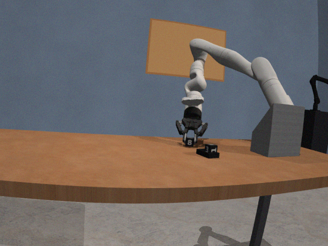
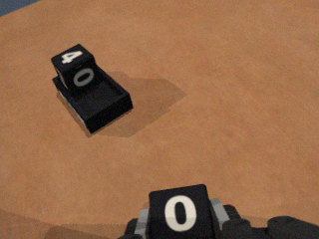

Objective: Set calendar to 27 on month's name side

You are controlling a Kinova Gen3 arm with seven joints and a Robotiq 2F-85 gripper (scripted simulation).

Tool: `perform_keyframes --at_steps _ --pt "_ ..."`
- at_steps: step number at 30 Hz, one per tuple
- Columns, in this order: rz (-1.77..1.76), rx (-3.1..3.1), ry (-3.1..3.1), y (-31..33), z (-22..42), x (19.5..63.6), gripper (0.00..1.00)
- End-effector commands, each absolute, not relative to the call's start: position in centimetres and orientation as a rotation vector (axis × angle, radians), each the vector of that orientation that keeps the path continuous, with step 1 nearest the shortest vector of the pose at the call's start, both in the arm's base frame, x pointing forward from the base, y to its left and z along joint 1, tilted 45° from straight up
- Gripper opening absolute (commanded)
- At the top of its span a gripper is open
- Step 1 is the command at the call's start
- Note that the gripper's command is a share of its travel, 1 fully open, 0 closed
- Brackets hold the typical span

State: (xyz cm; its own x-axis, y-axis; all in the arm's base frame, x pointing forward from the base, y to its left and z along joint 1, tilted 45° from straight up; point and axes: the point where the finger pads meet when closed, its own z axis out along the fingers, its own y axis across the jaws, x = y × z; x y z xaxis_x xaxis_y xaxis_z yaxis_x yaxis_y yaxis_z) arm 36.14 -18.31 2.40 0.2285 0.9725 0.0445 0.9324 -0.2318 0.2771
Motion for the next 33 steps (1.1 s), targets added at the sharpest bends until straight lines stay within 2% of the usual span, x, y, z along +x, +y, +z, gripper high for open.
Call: perform_keyframes --at_steps 1,33 --pt "0.31 2.303 1.815 -18.27 2.45 36.18 0.28" --pt "0.31 2.303 1.815 -18.46 2.26 36.19 0.28"
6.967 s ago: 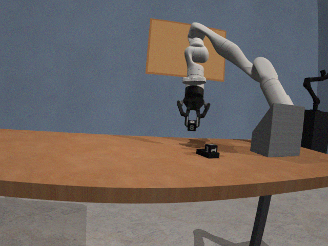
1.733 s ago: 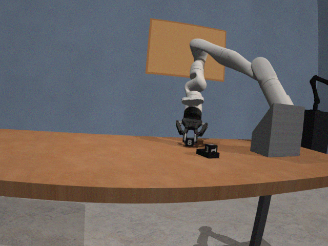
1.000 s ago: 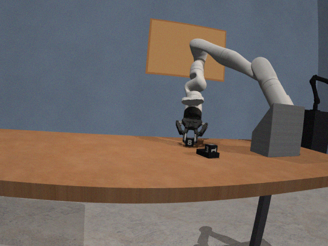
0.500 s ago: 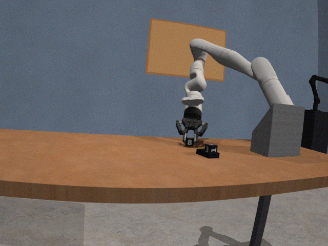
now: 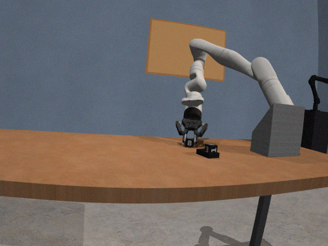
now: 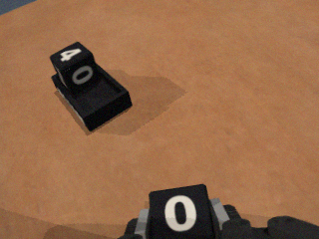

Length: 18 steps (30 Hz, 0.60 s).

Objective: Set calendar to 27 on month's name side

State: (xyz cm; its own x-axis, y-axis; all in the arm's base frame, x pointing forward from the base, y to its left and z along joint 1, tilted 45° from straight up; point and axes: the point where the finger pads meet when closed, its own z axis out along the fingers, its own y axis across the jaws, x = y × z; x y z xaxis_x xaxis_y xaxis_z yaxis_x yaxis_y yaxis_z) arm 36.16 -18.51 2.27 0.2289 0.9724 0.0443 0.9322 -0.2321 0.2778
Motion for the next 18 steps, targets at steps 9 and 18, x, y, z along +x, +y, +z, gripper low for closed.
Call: perform_keyframes --at_steps 9,18 --pt "0.31 2.303 1.815 -18.6 2.12 36.2 0.28" --pt "0.31 2.303 1.815 -18.6 2.12 36.2 0.28"
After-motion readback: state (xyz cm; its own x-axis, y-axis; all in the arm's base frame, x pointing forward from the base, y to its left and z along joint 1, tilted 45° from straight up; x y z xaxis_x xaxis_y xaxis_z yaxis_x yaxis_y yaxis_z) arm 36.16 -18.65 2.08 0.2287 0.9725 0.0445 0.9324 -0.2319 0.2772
